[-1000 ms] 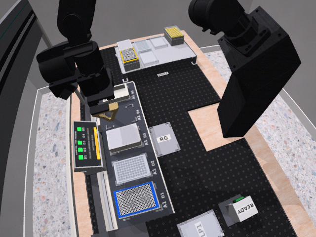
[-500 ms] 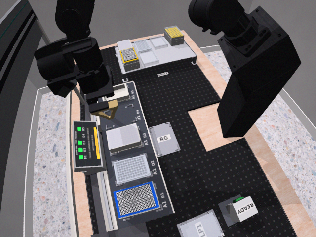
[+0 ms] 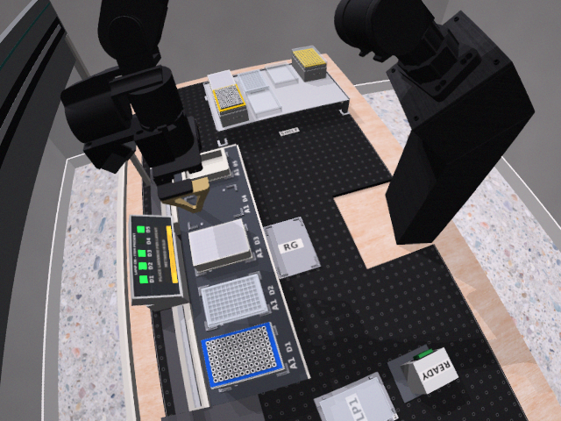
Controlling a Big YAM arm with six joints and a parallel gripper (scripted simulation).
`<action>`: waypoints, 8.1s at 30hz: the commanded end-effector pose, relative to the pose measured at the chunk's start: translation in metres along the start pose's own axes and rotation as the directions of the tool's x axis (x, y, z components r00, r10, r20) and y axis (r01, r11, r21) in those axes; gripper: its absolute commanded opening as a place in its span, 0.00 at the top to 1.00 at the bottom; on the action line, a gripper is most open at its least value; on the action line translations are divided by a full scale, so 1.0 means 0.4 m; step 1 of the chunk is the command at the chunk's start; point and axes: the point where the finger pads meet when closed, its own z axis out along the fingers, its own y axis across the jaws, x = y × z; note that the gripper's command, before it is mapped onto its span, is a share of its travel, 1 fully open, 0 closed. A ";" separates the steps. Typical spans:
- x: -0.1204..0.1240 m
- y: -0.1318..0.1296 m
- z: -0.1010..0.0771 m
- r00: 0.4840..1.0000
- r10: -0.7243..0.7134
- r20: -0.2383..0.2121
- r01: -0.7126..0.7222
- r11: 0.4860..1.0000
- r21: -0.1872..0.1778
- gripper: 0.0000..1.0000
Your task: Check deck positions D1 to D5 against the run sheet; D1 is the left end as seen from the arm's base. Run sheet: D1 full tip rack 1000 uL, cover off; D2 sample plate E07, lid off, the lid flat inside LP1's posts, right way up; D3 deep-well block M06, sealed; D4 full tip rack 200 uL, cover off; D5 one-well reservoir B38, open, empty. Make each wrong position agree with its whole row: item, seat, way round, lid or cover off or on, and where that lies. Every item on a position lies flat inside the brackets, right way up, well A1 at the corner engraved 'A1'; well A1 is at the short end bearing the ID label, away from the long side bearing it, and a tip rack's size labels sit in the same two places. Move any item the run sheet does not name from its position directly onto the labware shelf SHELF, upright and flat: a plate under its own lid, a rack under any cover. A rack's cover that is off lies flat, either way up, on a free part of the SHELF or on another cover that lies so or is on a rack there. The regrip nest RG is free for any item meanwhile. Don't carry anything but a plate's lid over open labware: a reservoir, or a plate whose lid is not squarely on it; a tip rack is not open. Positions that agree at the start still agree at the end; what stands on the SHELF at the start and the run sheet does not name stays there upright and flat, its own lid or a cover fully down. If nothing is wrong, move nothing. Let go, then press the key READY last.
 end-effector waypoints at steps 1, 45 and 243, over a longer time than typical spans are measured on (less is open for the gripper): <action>-0.033 -0.003 -0.019 1.000 0.009 0.028 -0.009 1.000 -0.002 0.00; 0.183 0.004 -0.014 0.842 0.539 0.011 -0.539 0.842 -0.012 0.00; 0.307 -1.184 -0.032 0.005 1.000 0.014 -1.000 0.004 0.012 0.00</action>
